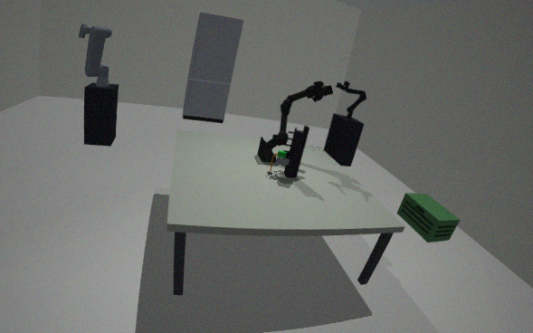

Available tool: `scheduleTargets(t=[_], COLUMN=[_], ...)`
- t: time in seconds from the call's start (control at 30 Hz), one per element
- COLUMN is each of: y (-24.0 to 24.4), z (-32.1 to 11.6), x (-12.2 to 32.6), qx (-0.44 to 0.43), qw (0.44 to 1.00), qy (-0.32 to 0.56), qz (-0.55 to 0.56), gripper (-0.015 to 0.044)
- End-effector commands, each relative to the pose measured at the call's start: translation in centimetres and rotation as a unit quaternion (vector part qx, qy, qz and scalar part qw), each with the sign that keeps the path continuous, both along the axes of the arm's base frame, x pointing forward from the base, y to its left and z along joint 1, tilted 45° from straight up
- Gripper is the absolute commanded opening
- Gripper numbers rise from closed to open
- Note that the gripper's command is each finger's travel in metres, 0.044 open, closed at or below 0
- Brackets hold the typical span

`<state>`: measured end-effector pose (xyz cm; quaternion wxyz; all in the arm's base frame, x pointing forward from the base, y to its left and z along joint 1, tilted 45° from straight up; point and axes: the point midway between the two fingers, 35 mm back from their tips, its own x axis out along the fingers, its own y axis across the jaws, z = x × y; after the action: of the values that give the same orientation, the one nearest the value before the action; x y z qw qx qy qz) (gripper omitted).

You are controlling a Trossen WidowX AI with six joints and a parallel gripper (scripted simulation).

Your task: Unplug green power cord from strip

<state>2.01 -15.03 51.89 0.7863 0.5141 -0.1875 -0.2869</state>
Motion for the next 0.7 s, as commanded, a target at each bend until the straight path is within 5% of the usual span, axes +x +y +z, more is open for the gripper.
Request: scheduleTargets(t=[0.0, 0.27, 0.67], y=[0.1, 5.0, 3.3], z=[0.0, -1.7, -13.3], x=[0.1, 8.3, 22.0], qx=[-0.001, -0.051, 0.002], qw=[1.000, 0.990, 0.932], qy=[0.002, 0.128, 0.362], qz=[0.000, 0.000, 0.016], gripper=[0.0374, 0.0164, 0.0160])
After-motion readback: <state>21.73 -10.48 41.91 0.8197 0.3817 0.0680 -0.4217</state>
